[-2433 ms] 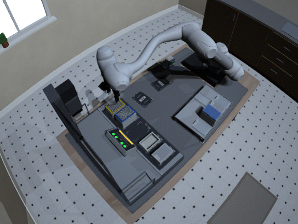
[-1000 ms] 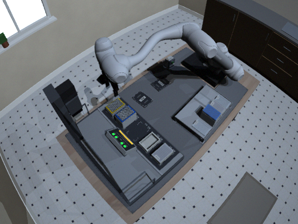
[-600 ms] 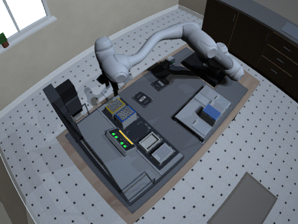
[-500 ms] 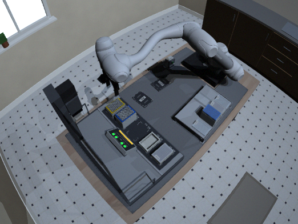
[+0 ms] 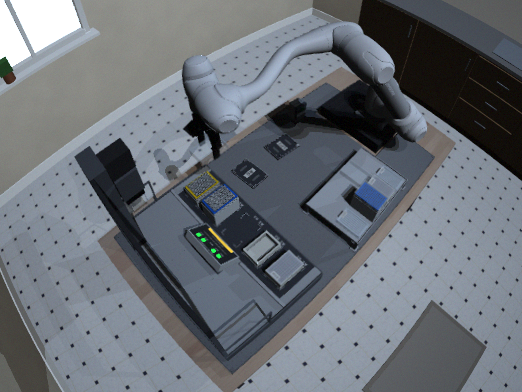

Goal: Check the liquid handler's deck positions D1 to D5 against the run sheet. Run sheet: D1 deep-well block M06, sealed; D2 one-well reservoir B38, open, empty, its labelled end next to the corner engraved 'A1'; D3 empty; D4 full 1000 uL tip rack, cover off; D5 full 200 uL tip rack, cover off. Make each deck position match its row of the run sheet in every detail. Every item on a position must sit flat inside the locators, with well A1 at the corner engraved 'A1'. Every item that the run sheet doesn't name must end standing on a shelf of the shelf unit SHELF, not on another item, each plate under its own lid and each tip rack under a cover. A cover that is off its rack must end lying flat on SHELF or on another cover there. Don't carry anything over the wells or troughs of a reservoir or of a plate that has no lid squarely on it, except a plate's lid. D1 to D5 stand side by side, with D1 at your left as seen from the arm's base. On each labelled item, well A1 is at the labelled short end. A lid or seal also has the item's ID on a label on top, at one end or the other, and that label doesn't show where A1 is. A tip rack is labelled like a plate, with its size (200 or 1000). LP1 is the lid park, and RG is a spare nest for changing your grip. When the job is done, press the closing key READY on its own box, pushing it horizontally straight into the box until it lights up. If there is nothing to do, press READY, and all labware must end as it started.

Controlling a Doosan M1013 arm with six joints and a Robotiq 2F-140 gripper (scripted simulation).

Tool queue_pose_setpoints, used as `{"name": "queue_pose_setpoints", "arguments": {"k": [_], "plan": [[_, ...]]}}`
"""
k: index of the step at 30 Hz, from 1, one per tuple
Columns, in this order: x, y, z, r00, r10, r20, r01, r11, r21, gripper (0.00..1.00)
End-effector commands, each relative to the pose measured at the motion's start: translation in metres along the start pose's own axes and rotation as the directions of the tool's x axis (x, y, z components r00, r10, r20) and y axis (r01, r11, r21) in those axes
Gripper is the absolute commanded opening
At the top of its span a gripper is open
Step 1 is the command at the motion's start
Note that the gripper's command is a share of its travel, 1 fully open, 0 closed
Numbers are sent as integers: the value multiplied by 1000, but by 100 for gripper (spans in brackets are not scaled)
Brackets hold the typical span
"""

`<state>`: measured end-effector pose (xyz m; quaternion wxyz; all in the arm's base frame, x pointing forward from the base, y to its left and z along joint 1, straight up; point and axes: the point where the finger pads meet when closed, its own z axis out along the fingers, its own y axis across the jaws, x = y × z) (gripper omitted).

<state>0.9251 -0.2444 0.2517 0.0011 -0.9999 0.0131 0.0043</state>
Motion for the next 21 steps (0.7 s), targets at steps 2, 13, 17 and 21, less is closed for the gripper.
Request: {"name": "queue_pose_setpoints", "arguments": {"k": [2,13,17,21], "plan": [[-25,4,-1,1000,-7,-6,7,1000,-4,10],[-70,5,-1,1000,-7,-6,7,1000,-4,10],[-90,6,-1,1000,-7,-6,7,1000,-4,10],[-93,5,-1,1000,-8,-6,8,1000,-4,10]]}}
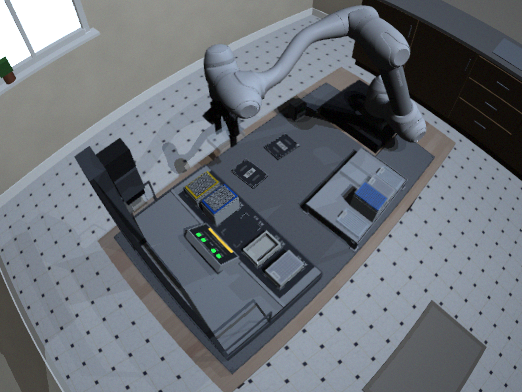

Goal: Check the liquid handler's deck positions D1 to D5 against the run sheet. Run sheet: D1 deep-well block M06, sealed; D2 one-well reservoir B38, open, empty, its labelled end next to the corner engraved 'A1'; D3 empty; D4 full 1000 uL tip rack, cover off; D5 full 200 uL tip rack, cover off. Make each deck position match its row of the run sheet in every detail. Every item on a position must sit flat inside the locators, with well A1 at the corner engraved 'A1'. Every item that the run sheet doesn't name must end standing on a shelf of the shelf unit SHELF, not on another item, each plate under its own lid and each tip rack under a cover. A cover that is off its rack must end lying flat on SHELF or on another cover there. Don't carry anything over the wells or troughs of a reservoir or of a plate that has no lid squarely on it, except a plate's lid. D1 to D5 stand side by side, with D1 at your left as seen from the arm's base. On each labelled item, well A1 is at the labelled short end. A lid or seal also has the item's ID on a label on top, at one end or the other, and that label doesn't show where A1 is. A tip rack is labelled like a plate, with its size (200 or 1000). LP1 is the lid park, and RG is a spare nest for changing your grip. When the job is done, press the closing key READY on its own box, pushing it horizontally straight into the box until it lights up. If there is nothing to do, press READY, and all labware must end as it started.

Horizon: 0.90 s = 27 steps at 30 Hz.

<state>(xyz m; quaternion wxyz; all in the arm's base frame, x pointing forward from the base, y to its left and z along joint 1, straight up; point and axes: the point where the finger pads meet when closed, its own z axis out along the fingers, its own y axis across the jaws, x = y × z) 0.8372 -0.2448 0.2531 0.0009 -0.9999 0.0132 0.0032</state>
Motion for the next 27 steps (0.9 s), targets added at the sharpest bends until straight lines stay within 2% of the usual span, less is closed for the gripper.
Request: {"name": "queue_pose_setpoints", "arguments": {"k": [1,7,13,27], "plan": [[-5,2,0,1000,-9,-4,9,1000,-3,10],[-6,1,1,1000,-29,-1,29,1000,-2,10],[-5,2,0,989,-148,-2,148,989,-3,10],[-5,2,0,925,-379,-2,379,925,-4,10]]}}
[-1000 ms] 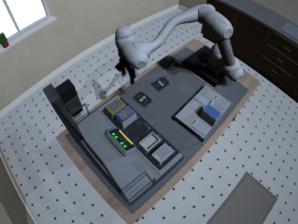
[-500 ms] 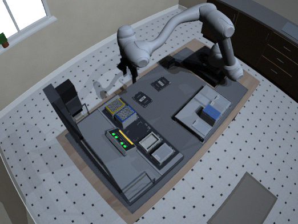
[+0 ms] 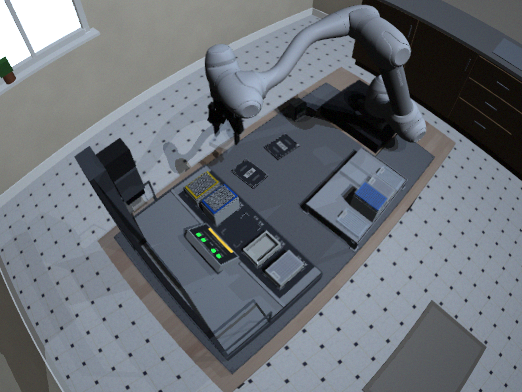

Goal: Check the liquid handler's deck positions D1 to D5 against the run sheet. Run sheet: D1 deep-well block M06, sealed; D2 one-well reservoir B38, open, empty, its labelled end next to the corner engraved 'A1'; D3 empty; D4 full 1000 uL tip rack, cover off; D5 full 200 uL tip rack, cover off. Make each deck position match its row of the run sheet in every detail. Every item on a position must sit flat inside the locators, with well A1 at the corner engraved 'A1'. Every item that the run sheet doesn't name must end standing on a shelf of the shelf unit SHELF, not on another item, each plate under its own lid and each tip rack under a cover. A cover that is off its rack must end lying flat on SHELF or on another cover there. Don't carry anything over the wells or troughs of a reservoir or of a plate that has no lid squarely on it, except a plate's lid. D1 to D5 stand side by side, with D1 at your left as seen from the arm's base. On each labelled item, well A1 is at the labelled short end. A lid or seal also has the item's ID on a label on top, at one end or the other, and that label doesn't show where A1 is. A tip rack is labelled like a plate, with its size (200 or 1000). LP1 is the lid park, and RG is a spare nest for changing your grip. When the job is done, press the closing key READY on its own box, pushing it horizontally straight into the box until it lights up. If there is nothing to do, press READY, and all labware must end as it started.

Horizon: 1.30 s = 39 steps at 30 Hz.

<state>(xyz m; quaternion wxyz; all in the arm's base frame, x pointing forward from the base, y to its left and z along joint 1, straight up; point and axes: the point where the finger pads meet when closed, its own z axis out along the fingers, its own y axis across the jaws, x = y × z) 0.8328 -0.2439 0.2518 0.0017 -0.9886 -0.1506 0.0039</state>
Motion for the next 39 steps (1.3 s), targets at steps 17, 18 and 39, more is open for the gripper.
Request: {"name": "queue_pose_setpoints", "arguments": {"k": [17,18,39], "plan": [[-1,2,-1,936,-353,-2,353,936,-5,10],[-1,2,-1,929,-371,-2,371,929,-5,10],[-1,2,-1,739,-673,0,673,739,-5,10]]}}
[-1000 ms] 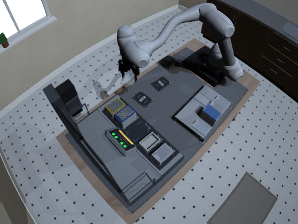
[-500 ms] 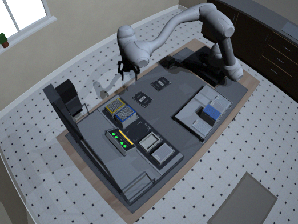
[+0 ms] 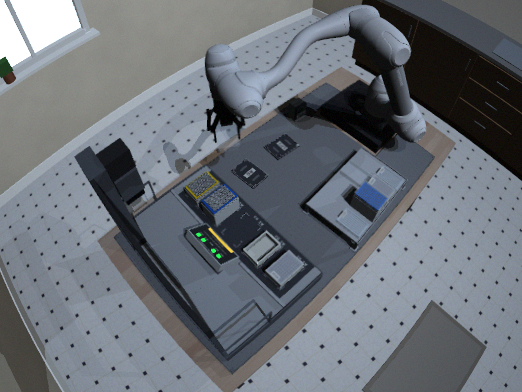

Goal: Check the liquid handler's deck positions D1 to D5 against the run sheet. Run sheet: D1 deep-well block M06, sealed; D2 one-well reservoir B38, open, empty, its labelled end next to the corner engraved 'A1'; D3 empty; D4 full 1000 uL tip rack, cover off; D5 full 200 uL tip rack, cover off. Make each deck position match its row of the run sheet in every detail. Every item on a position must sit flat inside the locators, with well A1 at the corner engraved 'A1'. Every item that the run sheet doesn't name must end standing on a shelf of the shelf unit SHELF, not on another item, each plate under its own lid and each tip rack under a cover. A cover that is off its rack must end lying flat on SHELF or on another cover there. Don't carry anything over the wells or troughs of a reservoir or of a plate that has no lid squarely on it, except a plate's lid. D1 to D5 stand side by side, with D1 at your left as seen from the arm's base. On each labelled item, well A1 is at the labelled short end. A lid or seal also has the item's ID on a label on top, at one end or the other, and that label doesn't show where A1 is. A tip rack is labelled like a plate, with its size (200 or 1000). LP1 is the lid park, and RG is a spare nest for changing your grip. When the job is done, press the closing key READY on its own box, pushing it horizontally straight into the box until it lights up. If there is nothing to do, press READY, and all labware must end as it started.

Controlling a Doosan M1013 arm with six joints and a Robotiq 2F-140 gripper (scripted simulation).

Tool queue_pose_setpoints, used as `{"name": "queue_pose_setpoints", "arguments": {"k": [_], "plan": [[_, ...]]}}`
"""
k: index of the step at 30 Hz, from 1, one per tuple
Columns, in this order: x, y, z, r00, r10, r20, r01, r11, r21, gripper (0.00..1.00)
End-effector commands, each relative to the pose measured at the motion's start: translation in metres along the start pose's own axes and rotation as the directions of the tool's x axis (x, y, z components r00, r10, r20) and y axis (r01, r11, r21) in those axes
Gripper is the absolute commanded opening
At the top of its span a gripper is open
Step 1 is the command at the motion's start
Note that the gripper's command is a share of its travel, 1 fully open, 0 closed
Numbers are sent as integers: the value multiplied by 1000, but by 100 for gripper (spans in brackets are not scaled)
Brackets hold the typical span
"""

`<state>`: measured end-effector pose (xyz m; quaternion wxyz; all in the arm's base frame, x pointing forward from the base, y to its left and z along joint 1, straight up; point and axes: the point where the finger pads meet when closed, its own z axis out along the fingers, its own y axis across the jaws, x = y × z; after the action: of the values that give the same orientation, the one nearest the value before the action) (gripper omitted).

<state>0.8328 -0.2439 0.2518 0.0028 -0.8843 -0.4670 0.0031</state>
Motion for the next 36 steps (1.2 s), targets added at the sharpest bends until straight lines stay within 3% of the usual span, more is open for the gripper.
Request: {"name": "queue_pose_setpoints", "arguments": {"k": [1,13,26,33,36], "plan": [[-2,1,-1,996,-89,0,89,996,-5,10],[-2,1,-1,959,-285,1,285,958,-5,10],[-2,1,-1,873,-487,3,487,873,-5,10],[-2,1,-1,798,-603,3,603,798,-4,10],[-1,1,-1,800,-600,1,600,800,-3,10]]}}
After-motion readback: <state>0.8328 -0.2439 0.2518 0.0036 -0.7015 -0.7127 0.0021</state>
